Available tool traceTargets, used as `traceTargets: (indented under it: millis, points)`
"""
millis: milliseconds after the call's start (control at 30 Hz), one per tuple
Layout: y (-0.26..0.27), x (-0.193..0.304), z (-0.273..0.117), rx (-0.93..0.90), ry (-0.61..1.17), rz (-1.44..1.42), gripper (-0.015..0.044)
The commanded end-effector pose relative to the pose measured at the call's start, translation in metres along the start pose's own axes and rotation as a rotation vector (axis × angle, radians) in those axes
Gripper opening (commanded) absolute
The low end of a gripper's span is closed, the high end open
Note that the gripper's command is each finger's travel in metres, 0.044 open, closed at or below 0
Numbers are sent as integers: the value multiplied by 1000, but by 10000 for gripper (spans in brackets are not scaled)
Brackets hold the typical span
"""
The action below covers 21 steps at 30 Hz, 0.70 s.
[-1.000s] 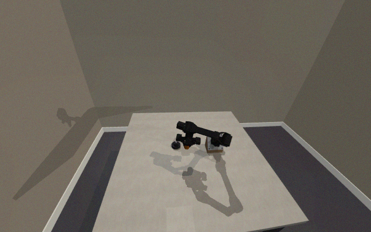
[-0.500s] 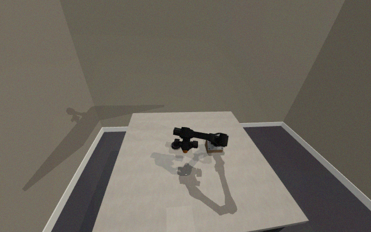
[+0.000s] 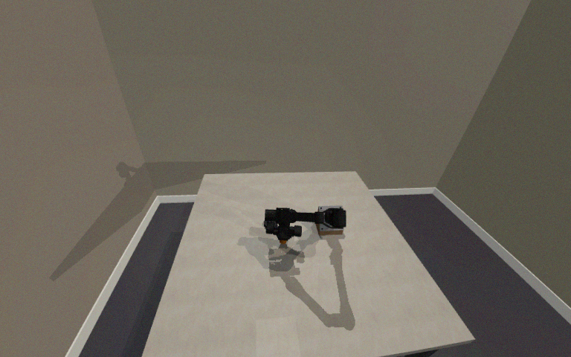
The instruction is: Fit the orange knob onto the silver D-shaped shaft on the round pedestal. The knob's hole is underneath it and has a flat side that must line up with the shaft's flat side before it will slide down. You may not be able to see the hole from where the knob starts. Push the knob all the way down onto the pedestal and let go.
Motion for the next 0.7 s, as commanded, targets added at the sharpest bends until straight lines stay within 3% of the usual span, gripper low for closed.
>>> traceTargets:
  millis: [0, 300, 600, 667]
  points:
    - [0, 1, 19, -7, -10, 4, 0]
    - [1, 2, 22, -8, -11, 4, 0]
    - [0, 2, 20, -8, -7, -1, 236]
    - [0, 2, 20, -8, -7, -1, 240]
Point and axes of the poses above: the point midway between the two fingers, 35 mm back from their tips, its own z axis out along the fingers, its own y axis across the jaws, x = y × z, the point moved 8 cm from there along -z, back along the fingers, and after that the axes turned 3 degrees about -z, right-handed, at the moved point
